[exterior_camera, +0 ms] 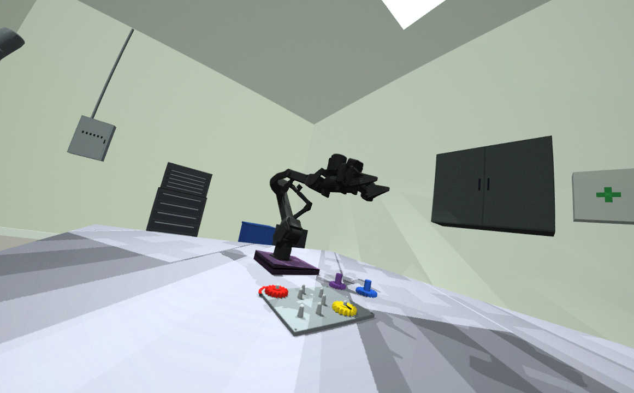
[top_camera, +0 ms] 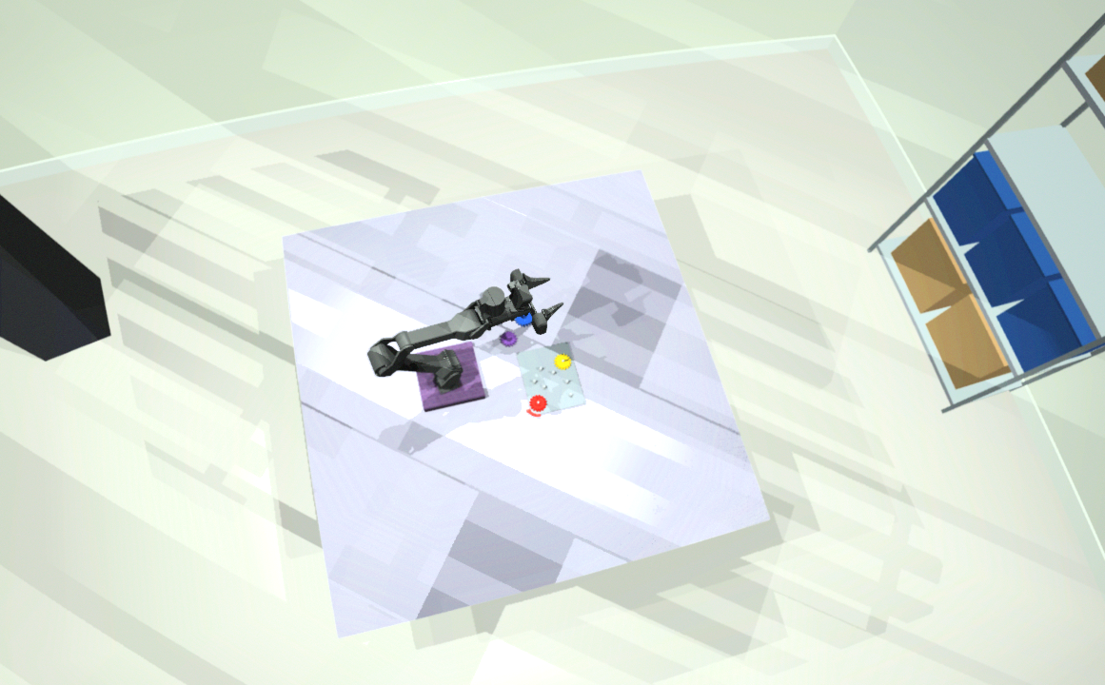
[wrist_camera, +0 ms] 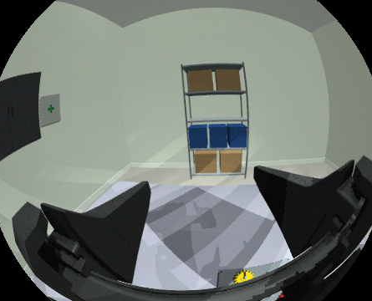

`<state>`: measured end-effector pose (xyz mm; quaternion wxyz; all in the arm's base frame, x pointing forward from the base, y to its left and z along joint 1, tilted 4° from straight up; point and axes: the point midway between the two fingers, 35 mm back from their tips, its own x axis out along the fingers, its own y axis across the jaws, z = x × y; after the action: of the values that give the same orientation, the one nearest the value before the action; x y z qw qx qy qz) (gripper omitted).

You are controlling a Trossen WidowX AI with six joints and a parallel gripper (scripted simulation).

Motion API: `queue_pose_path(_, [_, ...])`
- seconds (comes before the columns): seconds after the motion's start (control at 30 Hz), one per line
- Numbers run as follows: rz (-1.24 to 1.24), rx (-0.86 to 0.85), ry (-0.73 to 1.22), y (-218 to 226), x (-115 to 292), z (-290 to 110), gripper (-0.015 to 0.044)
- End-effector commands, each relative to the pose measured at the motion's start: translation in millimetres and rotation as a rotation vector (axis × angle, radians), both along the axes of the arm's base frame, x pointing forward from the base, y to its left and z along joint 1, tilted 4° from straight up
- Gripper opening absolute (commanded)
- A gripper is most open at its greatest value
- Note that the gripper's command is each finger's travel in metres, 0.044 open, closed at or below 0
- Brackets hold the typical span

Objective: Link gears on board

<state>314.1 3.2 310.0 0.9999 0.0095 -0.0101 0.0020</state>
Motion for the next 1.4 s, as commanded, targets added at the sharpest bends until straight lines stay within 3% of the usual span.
queue_pose_path(0.0, [0.003,-0.002,0.014,1,2,-2,0.0426])
queue_pose_path(0.27, [0.169,-0.109,0.626,48,39,-103,0.044])
queue_pose_path(0.43, [0.29,-0.204,1.034,78,27,-164,0.044])
queue_pose_path(0.67, [0.419,-0.324,1.477,98,0,-212,0.044])
queue_pose_path(1.37, [0.423,-0.327,1.489,106,-3,-228,0.044])
